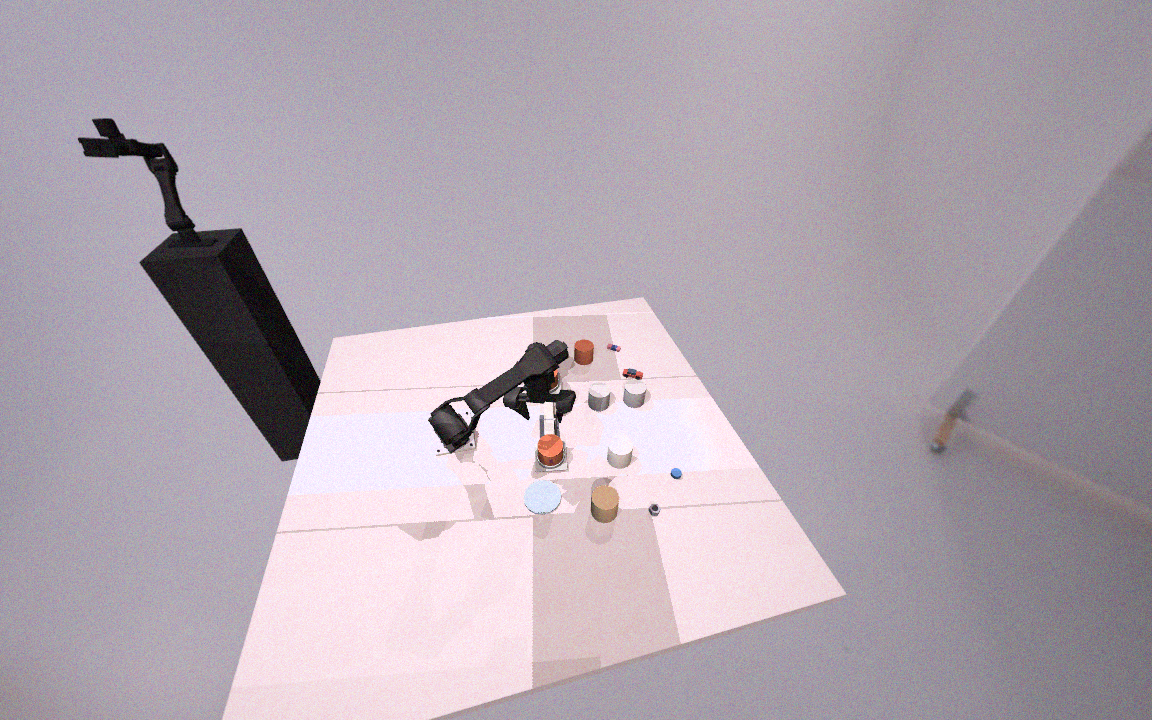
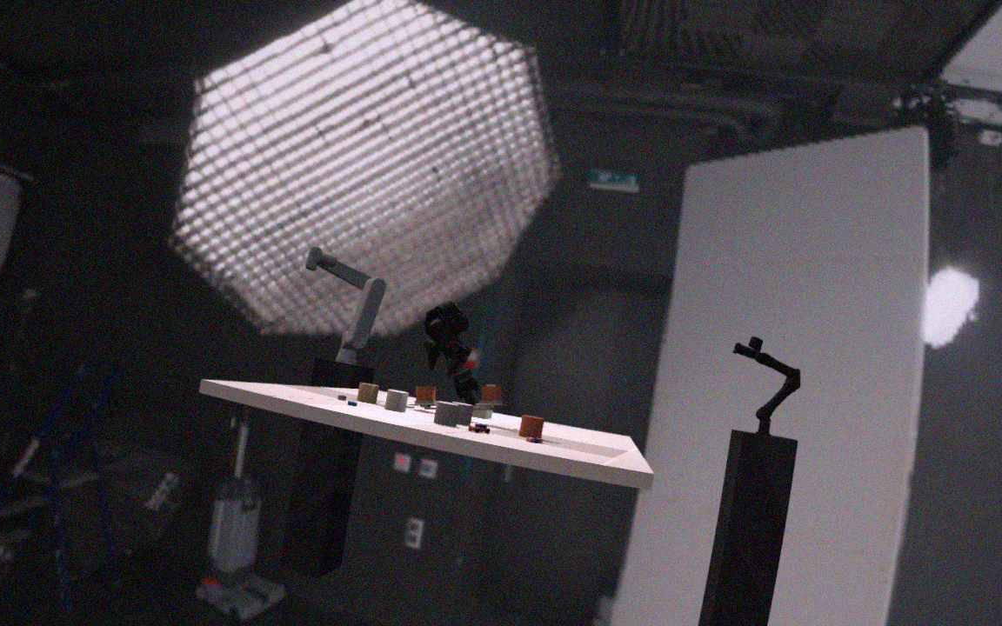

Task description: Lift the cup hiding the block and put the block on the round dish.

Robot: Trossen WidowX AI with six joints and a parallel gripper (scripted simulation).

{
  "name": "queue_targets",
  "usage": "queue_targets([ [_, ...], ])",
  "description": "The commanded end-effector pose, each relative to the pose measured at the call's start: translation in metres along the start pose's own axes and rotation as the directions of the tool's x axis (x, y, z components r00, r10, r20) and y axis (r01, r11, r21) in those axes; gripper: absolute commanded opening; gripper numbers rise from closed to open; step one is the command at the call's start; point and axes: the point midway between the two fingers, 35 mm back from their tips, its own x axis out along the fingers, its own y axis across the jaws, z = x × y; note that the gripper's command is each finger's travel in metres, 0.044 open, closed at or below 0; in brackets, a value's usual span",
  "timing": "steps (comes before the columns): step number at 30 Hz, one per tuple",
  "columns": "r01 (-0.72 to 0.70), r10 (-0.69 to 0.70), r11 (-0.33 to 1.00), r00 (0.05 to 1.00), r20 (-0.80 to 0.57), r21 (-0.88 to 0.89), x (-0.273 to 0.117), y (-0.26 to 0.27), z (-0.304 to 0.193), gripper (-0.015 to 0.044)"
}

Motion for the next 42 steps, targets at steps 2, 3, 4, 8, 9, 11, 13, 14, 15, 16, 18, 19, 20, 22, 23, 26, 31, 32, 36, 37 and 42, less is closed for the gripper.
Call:
queue_targets([
  [2, -0.066, 0.068, 0.986, 0.998, 0.007, -0.155, 0.013, -0.013, -0.014, 0.044],
  [3, -0.078, 0.08, 0.98, 0.997, 0.007, -0.184, 0.016, -0.015, -0.017, 0.044],
  [4, -0.089, 0.093, 0.973, 0.996, 0.008, -0.213, 0.018, -0.017, -0.02, 0.044],
  [8, -0.122, 0.132, 0.944, 0.991, 0.011, -0.307, 0.027, -0.024, -0.031, 0.044],
  [9, -0.123, 0.133, 0.942, 0.991, 0.012, -0.311, 0.028, -0.024, -0.031, 0.044],
  [11, -0.123, 0.133, 0.942, 0.991, 0.012, -0.311, 0.028, -0.024, -0.031, 0.044],
  [13, -0.123, 0.133, 0.942, 0.991, 0.012, -0.311, 0.028, -0.024, -0.031, 0.044],
  [14, -0.123, 0.133, 0.942, 0.991, 0.012, -0.311, 0.028, -0.024, -0.031, 0.044],
  [15, -0.123, 0.133, 0.942, 0.991, 0.012, -0.311, 0.028, -0.024, -0.031, 0.044],
  [16, -0.123, 0.133, 0.942, 0.991, 0.012, -0.311, 0.031, -0.024, -0.031, 0.044],
  [18, -0.123, 0.133, 0.942, 0.991, 0.011, -0.311, 0.039, -0.022, -0.031, 0.044],
  [19, -0.123, 0.133, 0.942, 0.991, 0.011, -0.311, 0.042, -0.022, -0.031, 0.044],
  [20, -0.123, 0.133, 0.942, 0.991, 0.011, -0.311, 0.042, -0.022, -0.031, 0.044],
  [22, -0.123, 0.133, 0.942, 0.991, 0.011, -0.311, 0.043, -0.022, -0.031, 0.044],
  [23, -0.123, 0.133, 0.943, 0.991, 0.011, -0.31, 0.043, -0.022, -0.031, 0.044],
  [26, -0.123, 0.133, 0.943, 0.991, 0.012, -0.308, 0.048, -0.022, -0.031, 0.044],
  [31, -0.123, 0.134, 0.945, 0.991, 0.013, -0.303, 0.056, -0.021, -0.03, 0.044],
  [32, -0.123, 0.134, 0.945, 0.991, 0.013, -0.303, 0.058, -0.021, -0.03, 0.044],
  [36, -0.123, 0.133, 0.945, 0.991, 0.013, -0.304, 0.064, -0.02, -0.03, 0.044],
  [37, -0.123, 0.133, 0.944, 0.991, 0.013, -0.305, 0.066, -0.02, -0.03, 0.044],
  [42, -0.123, 0.133, 0.944, 0.991, 0.013, -0.306, 0.074, -0.019, -0.03, 0.044],
])
